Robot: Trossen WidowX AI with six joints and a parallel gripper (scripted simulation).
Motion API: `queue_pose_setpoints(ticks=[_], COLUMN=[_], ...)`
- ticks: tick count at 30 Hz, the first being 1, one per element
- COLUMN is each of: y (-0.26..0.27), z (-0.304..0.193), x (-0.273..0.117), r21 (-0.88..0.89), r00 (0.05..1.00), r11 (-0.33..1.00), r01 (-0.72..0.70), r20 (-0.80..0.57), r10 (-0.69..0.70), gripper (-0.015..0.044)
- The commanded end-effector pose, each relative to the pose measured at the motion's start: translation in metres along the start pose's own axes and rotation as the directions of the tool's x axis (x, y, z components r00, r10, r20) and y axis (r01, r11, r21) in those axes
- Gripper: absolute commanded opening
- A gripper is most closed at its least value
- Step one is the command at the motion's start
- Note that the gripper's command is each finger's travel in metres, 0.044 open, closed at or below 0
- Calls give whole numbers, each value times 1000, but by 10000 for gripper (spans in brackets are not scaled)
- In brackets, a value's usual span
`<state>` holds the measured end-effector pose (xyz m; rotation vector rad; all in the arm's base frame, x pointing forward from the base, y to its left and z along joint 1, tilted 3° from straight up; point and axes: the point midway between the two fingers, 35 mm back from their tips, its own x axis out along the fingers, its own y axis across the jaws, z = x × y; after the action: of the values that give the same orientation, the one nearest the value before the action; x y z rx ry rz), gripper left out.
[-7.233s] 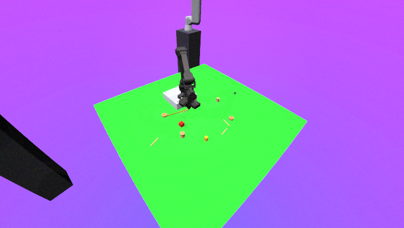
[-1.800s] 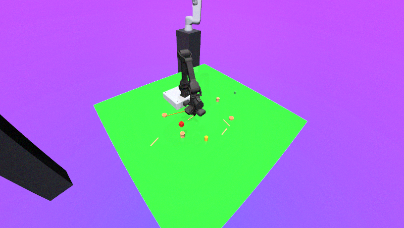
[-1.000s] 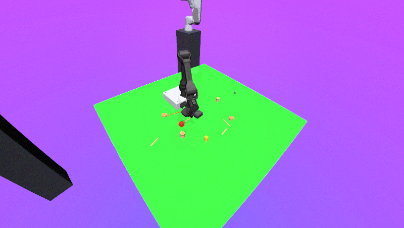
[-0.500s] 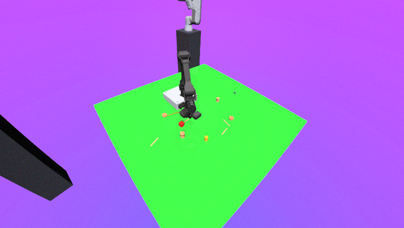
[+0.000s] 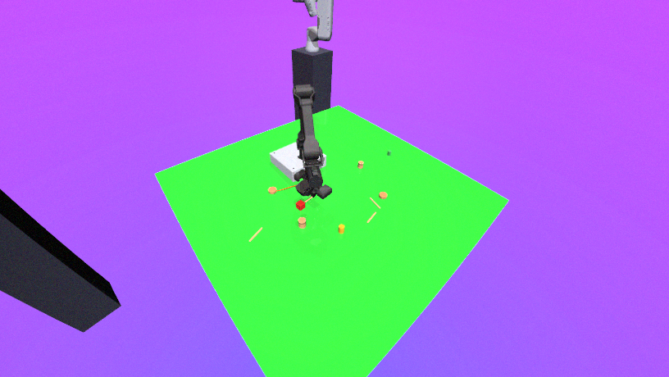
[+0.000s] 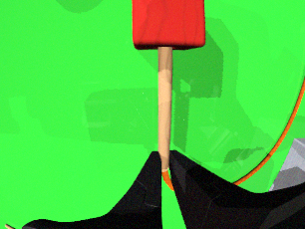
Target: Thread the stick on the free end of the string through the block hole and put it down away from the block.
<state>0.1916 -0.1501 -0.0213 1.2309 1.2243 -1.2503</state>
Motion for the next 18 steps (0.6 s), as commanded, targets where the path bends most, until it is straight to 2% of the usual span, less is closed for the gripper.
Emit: queue_pose_setpoints(ticks=[1,18], y=[2,2], z=[7,27], x=[-1,-2], r21=[-3,-3], r00=[1000,1000], r11=[1000,1000], r01=[-2,-2], r20=[5,6], r10=[2,2], gripper=[0,0])
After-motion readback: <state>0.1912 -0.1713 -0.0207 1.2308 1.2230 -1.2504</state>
